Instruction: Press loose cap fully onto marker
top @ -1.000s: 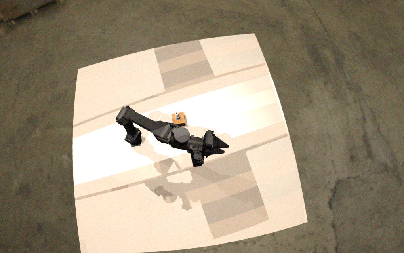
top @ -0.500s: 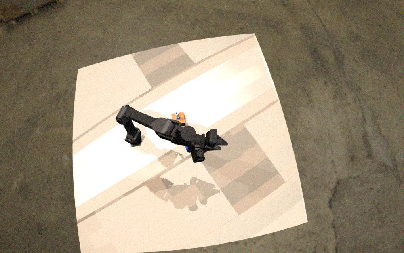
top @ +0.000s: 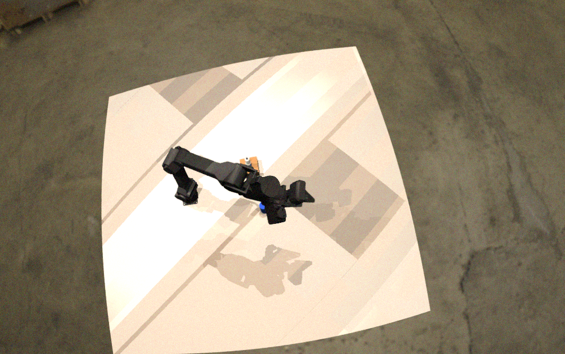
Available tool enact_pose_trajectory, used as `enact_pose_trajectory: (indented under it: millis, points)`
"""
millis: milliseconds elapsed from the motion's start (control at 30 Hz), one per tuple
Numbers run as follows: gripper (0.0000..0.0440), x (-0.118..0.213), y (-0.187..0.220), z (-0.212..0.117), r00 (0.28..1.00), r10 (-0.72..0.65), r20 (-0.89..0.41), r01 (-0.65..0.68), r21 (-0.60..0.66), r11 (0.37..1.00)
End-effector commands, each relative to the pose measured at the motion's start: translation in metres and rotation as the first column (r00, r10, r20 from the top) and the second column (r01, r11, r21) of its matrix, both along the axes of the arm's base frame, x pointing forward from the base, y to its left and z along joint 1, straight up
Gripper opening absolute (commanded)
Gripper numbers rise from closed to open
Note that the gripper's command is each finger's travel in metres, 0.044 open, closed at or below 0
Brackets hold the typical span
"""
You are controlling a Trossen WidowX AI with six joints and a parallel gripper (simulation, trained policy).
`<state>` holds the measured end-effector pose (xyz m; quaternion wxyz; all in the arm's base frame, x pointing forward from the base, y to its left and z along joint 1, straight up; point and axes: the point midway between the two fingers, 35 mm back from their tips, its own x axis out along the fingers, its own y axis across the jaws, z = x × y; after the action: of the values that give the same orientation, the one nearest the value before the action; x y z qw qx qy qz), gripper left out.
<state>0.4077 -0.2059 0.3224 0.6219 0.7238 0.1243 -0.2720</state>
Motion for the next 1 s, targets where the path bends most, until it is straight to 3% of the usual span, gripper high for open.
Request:
enact_pose_trajectory:
  millis: [0,967]
  points:
    - [0.0320,-0.003,0.006,-0.012,0.999,0.005,-0.054,-0.004,0.020,1.000]
    - [0.0323,-0.039,0.039,-0.090,0.910,0.021,-0.414,0.046,0.152,0.987]
